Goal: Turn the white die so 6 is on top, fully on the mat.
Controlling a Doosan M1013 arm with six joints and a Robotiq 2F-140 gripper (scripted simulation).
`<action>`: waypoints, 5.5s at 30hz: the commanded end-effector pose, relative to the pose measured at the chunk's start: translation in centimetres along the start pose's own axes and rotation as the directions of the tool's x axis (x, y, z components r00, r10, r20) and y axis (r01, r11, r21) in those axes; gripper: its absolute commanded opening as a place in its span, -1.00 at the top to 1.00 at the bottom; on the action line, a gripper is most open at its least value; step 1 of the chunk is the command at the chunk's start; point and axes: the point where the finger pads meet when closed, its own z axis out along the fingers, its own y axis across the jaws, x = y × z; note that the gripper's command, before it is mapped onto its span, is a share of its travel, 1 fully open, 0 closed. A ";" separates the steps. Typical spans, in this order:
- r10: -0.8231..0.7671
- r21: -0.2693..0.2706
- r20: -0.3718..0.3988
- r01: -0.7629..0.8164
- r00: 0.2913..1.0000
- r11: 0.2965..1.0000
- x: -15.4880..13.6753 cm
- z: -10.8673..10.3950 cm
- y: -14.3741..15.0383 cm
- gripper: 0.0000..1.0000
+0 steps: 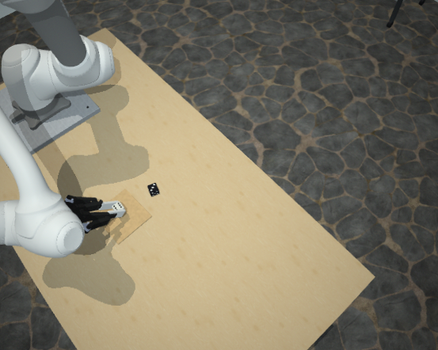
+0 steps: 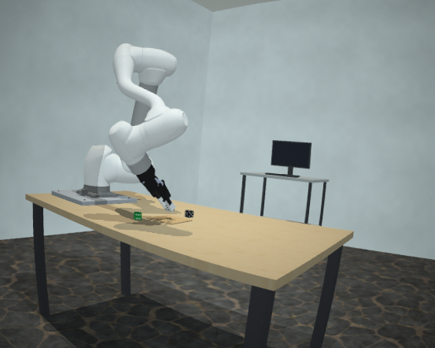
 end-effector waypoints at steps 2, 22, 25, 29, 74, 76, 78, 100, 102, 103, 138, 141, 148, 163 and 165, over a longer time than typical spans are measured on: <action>0.000 0.000 0.000 0.000 1.000 1.000 0.4 0.4 0.0 0.68; 0.000 0.000 0.000 0.000 1.000 1.000 1.9 1.9 0.0 0.68; 0.000 0.000 0.000 0.000 1.000 1.000 1.9 1.9 0.0 0.68; 0.000 0.000 0.000 0.000 1.000 1.000 2.0 2.0 0.0 0.68; 0.000 0.000 0.000 0.000 1.000 1.000 2.0 2.0 0.0 0.68; 0.000 0.000 0.000 0.000 1.000 1.000 2.1 2.1 0.0 0.68; 0.000 0.000 0.000 0.000 1.000 1.000 2.1 2.1 0.0 0.68; 0.000 0.000 0.000 0.000 1.000 1.000 2.3 2.4 0.0 0.68; 0.000 0.000 0.000 0.000 1.000 1.000 2.3 2.4 0.0 0.68; 0.000 0.000 0.000 0.000 1.000 1.000 2.3 2.4 0.0 0.68; 0.000 0.000 0.000 0.000 1.000 1.000 2.3 2.4 0.0 0.68; 0.000 0.000 0.000 0.000 1.000 1.000 2.3 2.4 0.0 0.68; 0.000 0.000 0.000 0.000 1.000 1.000 2.3 2.4 0.0 0.63; 0.000 0.000 0.000 0.000 1.000 1.000 2.3 2.4 0.0 0.44; 0.000 0.000 0.000 0.000 1.000 1.000 2.3 2.4 0.0 0.20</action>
